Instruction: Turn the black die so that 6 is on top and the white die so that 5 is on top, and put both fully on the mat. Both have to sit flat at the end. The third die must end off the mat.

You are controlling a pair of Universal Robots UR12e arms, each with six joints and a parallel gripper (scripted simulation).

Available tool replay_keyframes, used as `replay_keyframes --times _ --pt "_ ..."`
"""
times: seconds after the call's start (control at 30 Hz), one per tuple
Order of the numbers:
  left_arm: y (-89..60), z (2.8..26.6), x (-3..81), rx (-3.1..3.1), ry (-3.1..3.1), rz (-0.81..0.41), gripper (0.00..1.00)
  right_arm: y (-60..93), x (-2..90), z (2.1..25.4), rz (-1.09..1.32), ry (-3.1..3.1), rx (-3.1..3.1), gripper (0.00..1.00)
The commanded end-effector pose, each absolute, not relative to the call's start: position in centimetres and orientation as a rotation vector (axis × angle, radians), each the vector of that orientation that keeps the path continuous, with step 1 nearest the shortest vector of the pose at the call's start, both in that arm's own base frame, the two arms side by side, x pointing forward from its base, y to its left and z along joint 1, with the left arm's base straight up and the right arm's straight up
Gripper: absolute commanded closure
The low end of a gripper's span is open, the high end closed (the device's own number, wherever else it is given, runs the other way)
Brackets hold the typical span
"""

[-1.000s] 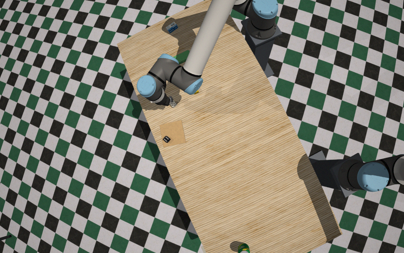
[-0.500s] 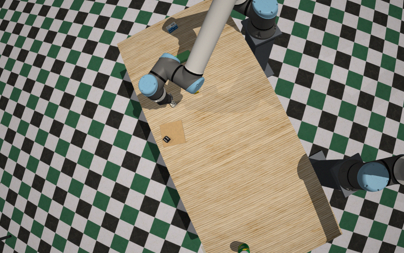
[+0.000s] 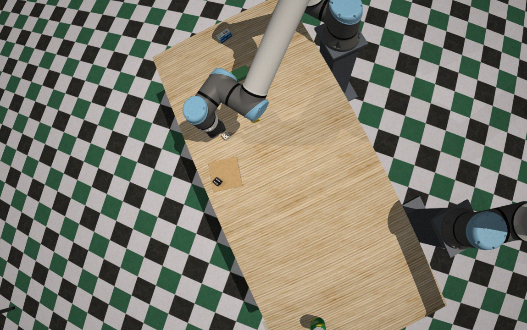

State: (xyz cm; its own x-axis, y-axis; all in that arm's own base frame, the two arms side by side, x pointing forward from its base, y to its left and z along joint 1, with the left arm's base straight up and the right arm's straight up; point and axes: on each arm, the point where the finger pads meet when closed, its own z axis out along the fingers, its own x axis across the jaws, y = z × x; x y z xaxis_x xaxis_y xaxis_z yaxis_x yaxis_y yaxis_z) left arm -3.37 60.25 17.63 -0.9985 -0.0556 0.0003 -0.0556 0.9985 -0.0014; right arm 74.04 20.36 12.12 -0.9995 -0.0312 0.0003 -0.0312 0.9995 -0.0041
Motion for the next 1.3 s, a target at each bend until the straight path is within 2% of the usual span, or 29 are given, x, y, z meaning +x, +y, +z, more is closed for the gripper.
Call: replay_keyframes --times 0.0,1.27 --pt "60.31 17.7 -3.36 0.087 -3.14 0.0 0.0 20.34 74.17 12.07 0.0 -3.125 0.322 0.0" --pt "60.31 17.7 -3.36 0.087 -3.14 0.0 0.0 21.25 73.98 11.22 0.0 -2.664 1.665 0.0"
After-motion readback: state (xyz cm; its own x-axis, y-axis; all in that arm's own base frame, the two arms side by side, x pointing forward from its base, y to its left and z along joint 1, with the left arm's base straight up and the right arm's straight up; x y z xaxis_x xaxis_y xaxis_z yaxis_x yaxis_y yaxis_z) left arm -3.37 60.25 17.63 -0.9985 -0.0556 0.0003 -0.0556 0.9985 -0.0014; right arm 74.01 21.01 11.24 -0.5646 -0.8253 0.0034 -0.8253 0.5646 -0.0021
